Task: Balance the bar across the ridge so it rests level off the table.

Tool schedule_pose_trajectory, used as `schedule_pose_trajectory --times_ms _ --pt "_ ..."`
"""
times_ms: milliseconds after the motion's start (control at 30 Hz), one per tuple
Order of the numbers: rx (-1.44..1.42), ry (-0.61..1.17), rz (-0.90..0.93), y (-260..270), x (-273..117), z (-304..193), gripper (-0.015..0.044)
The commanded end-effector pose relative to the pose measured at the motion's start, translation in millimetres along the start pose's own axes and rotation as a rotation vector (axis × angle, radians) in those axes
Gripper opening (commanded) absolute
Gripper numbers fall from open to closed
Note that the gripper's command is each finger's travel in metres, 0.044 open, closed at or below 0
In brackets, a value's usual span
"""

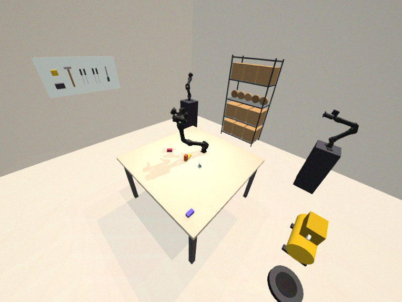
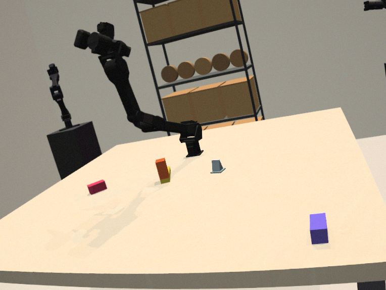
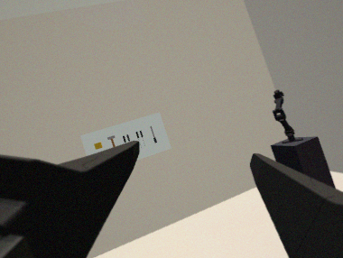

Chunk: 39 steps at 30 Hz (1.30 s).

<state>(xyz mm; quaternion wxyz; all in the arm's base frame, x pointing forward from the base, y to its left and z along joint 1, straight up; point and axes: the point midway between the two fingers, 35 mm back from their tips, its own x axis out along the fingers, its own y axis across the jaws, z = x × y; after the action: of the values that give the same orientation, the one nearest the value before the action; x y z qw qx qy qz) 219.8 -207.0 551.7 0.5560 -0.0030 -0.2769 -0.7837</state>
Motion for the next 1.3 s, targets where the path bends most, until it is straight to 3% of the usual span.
schedule_pose_trajectory --times_ms 0,100,633,1267 --pt "-0.001 -0.001 0.000 -0.4 0.1 0.4 0.0374" --pt "-0.019 -0.011 -0.007 -6.0 1.0 5.6 0.0315" --pt "0.130 -0.221 -0.251 -90.4 51.8 59.8 0.0315" --pt "0.353 -0.553 -0.472 -186.8 54.1 128.8 0.0315"
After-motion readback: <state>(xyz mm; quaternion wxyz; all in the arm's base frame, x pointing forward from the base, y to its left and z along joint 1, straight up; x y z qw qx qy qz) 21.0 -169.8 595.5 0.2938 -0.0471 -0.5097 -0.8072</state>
